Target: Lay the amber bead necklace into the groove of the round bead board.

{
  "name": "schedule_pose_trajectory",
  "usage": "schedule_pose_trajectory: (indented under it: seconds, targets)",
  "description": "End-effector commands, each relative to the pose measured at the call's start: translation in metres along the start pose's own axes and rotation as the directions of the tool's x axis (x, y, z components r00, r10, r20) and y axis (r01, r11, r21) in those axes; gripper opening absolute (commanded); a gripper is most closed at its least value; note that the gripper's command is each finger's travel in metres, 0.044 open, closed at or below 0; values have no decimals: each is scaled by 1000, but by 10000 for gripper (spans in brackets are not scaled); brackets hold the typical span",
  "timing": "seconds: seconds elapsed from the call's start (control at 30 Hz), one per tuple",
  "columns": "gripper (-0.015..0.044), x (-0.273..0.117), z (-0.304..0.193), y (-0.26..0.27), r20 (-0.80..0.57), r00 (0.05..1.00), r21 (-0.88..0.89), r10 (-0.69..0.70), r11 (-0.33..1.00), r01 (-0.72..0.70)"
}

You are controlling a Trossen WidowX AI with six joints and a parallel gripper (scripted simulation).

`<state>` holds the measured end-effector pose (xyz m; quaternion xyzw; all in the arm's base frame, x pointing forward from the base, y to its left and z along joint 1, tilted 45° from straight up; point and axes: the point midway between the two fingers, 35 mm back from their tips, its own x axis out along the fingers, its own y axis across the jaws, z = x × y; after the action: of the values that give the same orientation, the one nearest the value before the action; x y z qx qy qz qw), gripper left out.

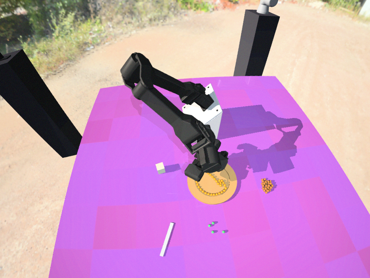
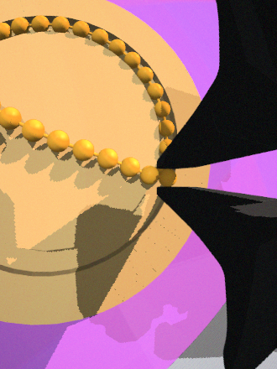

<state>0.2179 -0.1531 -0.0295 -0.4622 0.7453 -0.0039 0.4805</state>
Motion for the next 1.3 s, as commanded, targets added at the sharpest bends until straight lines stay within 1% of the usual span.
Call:
schedule_pose_trajectory:
  seconds: [0.0, 0.43, 1.27]
  targets:
    - [105, 0, 0, 0, 0, 1000, 0, 1, 1000, -1]
    - [440, -2, 0, 1, -3, 1000, -5, 4, 1000, -4]
    - [440, -5, 0, 1, -6, 1000, -4, 7, 1000, -7]
